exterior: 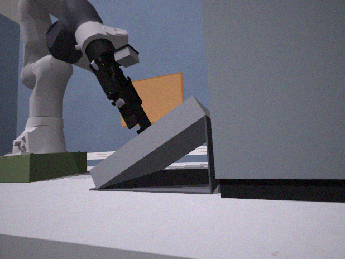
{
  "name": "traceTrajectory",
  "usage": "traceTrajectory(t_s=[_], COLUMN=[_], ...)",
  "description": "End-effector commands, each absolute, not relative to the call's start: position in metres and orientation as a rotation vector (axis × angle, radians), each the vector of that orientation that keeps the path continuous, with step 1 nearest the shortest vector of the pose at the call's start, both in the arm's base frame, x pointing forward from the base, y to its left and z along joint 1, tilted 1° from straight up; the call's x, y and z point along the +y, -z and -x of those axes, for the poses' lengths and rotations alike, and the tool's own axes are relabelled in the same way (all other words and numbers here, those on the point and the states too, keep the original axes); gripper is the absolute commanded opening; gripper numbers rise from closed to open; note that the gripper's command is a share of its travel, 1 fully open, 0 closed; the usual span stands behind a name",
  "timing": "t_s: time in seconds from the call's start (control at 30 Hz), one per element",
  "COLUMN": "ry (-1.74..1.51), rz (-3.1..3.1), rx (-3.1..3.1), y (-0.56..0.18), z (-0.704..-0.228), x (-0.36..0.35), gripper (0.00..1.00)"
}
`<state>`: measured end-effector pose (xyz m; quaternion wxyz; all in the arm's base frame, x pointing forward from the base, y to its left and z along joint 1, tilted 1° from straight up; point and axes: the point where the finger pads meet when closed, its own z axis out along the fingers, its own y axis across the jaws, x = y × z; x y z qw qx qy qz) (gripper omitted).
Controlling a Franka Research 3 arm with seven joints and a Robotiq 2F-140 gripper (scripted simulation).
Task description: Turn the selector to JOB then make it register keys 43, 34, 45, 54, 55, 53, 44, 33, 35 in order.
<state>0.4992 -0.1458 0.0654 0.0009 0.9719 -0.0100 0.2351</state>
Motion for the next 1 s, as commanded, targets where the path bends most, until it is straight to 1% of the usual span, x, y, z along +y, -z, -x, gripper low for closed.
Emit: traceTrajectory(t_s=[0.0, 0.97], ry=[-0.745, -0.745], rz=[-3.047, -3.047], rx=[-0.025, -0.025], y=[-0.0670, -0.0592], z=[-0.5008, -0.5049], x=[-0.1464, -0.1465], gripper=[0.40, 0.40])
